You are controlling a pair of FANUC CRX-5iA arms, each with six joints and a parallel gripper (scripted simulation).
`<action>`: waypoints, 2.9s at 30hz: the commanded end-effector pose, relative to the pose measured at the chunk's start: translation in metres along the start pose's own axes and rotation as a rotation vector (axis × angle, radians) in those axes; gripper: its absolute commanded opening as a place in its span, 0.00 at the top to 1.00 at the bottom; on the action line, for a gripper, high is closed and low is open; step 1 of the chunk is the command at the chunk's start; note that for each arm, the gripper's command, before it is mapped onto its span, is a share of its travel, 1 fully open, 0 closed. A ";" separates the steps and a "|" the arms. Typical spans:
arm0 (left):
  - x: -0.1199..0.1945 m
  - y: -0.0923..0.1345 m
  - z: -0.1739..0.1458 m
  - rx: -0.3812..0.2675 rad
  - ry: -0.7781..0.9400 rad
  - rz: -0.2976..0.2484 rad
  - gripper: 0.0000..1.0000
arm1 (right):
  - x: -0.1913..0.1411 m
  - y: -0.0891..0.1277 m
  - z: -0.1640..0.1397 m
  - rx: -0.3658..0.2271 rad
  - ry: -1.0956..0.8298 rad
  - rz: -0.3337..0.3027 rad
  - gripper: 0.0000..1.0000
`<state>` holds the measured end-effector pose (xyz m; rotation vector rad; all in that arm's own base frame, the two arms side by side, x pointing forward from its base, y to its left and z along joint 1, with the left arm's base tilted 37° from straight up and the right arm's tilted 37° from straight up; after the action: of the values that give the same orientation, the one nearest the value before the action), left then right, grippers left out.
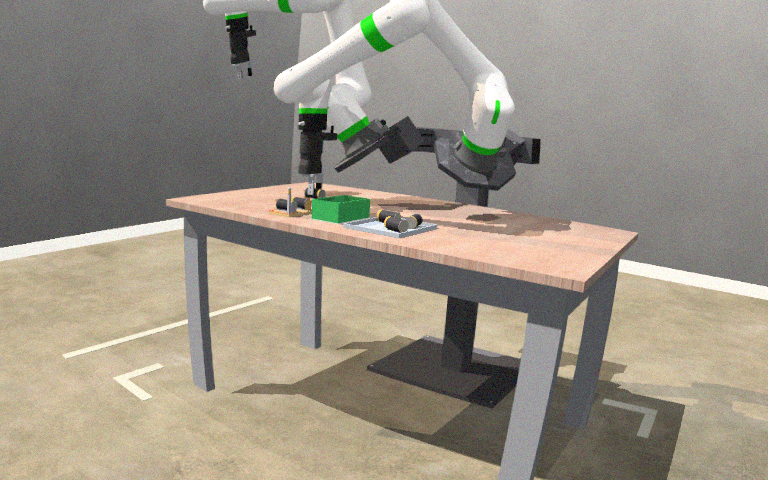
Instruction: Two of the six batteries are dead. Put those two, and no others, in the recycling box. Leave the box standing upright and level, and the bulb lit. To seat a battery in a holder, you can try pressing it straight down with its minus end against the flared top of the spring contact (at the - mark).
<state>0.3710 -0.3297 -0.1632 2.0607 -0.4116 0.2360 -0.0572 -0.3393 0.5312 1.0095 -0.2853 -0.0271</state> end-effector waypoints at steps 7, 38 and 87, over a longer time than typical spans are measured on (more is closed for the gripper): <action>0.001 0.021 0.001 -0.003 0.001 0.001 0.43 | 0.000 0.001 0.000 -0.002 -0.001 0.000 0.00; 0.009 0.091 -0.087 -0.003 0.001 0.001 0.43 | 0.000 0.001 0.000 -0.002 -0.001 0.000 0.00; 0.029 0.091 -0.299 -0.003 0.001 0.001 0.43 | 0.000 0.001 0.000 -0.002 -0.001 0.000 0.00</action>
<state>0.3633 -0.1168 0.0676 2.0593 -0.4116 0.2364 -0.0572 -0.3393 0.5312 1.0095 -0.2853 -0.0271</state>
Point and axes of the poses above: on each arm, the point where the finger pads meet when closed, its own y axis back along the fingers, its own x axis across the jaws, z = x × y, the point moved 1 cm from there along y, back along the fingers, and after that the axes turned 9 degrees about -y, right-handed, at the moved point
